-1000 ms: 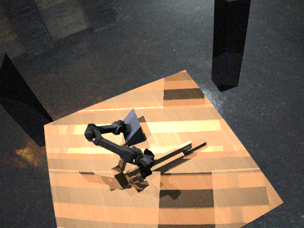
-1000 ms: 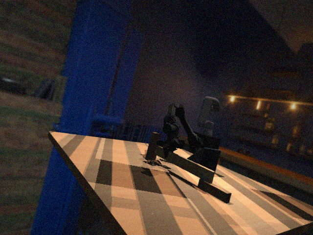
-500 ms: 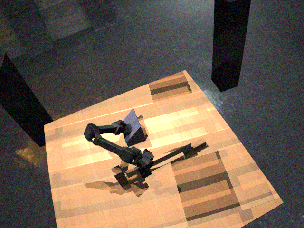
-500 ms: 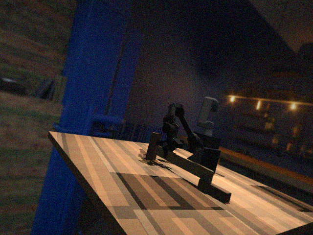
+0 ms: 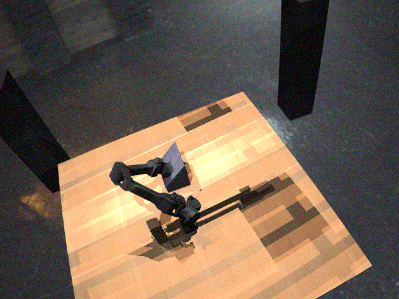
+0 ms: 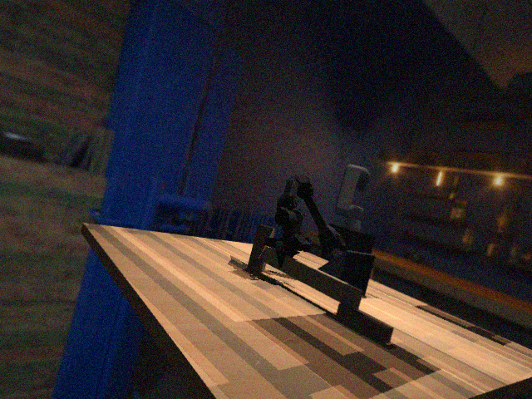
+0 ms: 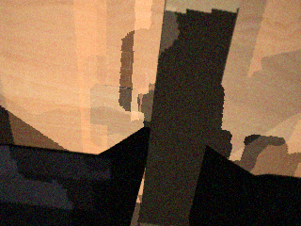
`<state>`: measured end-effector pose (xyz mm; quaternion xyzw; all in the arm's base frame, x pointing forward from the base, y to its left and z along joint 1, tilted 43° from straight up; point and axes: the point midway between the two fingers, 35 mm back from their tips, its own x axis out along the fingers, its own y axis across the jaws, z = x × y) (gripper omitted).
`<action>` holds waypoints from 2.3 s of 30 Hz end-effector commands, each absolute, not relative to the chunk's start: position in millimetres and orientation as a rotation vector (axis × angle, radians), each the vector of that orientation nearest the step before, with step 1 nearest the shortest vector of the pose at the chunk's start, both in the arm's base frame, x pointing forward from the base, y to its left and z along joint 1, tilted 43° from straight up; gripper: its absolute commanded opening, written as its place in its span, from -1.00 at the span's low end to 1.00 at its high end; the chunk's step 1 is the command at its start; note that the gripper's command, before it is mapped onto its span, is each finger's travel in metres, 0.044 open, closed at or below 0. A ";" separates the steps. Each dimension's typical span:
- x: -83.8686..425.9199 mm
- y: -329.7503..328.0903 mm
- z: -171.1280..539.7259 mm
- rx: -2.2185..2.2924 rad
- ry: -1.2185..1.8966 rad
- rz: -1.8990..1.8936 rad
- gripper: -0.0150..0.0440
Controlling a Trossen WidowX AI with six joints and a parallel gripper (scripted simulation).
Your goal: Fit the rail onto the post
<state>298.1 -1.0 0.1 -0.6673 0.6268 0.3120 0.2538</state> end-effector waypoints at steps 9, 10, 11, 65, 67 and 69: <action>298.9 -5.0 3.4 -1.818 1.697 0.848 -0.49; 298.9 -5.1 3.3 -1.818 1.697 0.848 -0.49; 298.9 -5.2 3.2 -1.818 1.697 0.848 -0.49; 298.9 -9.3 6.6 -1.809 1.701 0.850 1.00; 298.9 -9.3 6.6 -1.809 1.701 0.850 1.00; 298.8 -6.9 6.7 -1.809 1.700 0.851 1.00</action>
